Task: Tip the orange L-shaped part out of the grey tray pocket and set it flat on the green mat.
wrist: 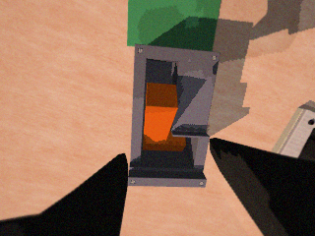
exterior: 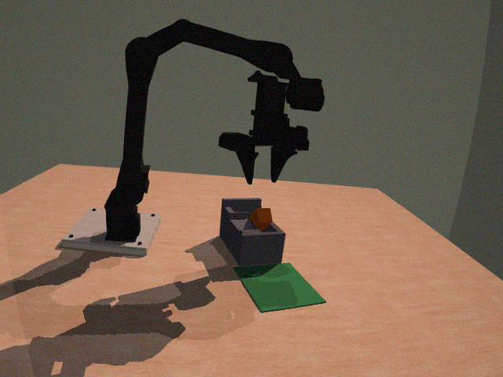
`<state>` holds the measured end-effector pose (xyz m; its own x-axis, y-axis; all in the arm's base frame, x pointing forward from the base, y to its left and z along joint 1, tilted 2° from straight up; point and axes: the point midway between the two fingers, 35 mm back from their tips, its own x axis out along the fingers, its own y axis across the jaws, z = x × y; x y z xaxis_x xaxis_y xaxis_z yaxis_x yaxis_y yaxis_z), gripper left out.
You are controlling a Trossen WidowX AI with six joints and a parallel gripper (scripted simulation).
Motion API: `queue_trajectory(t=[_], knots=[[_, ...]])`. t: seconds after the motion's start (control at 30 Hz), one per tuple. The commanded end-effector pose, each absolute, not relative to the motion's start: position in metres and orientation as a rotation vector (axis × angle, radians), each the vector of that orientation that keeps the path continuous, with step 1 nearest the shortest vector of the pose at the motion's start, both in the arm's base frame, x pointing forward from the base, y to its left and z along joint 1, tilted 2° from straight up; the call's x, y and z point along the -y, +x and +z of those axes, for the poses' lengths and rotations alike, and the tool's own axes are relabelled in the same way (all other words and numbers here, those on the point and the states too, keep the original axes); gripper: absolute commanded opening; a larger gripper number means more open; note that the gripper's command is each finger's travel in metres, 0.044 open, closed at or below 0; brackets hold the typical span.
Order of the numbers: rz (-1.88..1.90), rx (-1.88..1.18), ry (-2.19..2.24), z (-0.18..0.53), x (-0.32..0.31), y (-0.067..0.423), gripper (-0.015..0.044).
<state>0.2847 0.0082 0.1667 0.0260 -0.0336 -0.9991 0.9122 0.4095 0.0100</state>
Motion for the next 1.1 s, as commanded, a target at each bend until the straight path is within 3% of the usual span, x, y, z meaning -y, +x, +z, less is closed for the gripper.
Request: queue_trajectory(t=[0.0,1.07], knots=[[-1.075,-1.252,1.048,0.167,0.005,0.288,0.0280],[-1.075,-1.252,1.048,0.111,0.007,0.291,0.0280]])
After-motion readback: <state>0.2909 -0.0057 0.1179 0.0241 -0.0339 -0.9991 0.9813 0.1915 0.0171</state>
